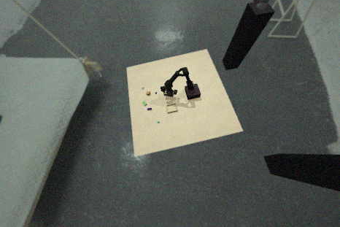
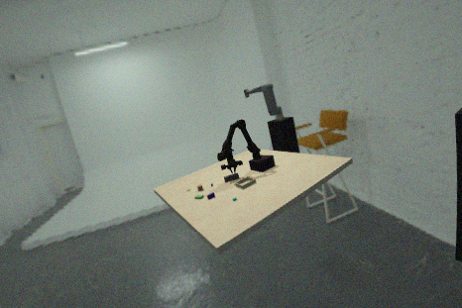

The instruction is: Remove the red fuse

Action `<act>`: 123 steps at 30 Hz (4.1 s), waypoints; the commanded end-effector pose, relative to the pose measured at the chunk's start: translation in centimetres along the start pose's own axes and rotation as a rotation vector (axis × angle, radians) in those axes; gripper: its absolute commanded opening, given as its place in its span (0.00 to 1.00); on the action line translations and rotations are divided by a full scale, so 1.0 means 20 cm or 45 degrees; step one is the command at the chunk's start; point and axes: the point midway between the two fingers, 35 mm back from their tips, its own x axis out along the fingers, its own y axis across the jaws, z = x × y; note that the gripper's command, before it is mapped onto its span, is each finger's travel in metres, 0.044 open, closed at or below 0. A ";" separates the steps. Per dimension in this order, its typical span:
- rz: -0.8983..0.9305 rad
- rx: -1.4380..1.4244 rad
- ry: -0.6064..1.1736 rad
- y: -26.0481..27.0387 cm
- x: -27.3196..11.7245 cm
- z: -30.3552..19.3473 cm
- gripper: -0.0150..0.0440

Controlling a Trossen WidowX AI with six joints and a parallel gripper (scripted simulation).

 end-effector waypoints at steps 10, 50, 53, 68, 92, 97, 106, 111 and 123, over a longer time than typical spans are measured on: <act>-0.001 -0.006 0.004 0.00 0.05 0.00 0.37; -0.002 -0.001 0.000 0.00 0.00 0.00 0.25; -0.002 -0.001 0.000 0.00 0.00 0.00 0.25; -0.002 -0.002 0.001 -0.01 -0.04 0.00 0.25; -0.002 -0.004 0.002 0.00 -0.10 0.00 0.25; -0.002 -0.004 0.002 0.00 -0.11 0.00 0.25; -0.002 -0.005 0.003 0.00 -0.13 0.00 0.25; -0.002 -0.005 0.003 0.00 -0.15 0.00 0.25; -0.002 -0.005 0.003 0.00 -0.24 0.00 0.25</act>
